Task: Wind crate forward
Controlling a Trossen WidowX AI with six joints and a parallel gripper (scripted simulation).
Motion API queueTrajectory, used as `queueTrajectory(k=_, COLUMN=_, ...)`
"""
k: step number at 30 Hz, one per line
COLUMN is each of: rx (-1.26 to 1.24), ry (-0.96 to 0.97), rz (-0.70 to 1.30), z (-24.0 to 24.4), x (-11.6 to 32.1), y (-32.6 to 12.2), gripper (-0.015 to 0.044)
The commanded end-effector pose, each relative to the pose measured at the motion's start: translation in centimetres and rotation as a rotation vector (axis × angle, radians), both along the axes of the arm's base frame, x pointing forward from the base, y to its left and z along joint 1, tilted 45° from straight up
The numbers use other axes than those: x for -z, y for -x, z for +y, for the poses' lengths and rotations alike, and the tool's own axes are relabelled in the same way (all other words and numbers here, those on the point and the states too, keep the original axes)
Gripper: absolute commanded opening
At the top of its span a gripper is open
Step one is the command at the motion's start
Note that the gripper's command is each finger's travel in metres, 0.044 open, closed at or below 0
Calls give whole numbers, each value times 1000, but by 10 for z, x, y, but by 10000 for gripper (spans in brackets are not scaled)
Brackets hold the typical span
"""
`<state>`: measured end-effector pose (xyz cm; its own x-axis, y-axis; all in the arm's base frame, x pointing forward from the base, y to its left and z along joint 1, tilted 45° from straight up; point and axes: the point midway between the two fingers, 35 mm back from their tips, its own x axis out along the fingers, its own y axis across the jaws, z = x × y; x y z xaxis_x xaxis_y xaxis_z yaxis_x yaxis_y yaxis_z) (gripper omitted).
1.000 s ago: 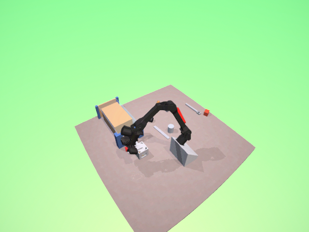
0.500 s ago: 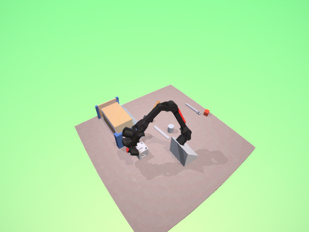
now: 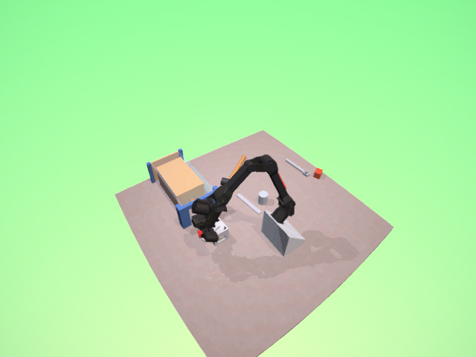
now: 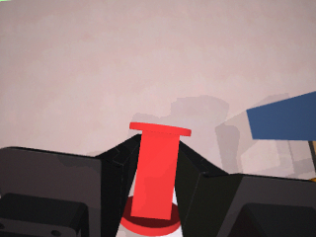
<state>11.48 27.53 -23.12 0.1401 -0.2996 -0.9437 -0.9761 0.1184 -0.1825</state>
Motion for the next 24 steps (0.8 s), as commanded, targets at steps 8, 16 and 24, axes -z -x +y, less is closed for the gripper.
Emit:
queueTrajectory(k=8, rx=-3, ry=24, rz=29, z=-15, x=-6, y=23, gripper=0)
queueTrajectory(k=16, rx=-3, ry=24, rz=29, z=-21, x=-11, y=30, gripper=0)
queueTrajectory(k=24, rx=-3, ry=25, rz=30, z=-27, x=-16, y=37, gripper=0)
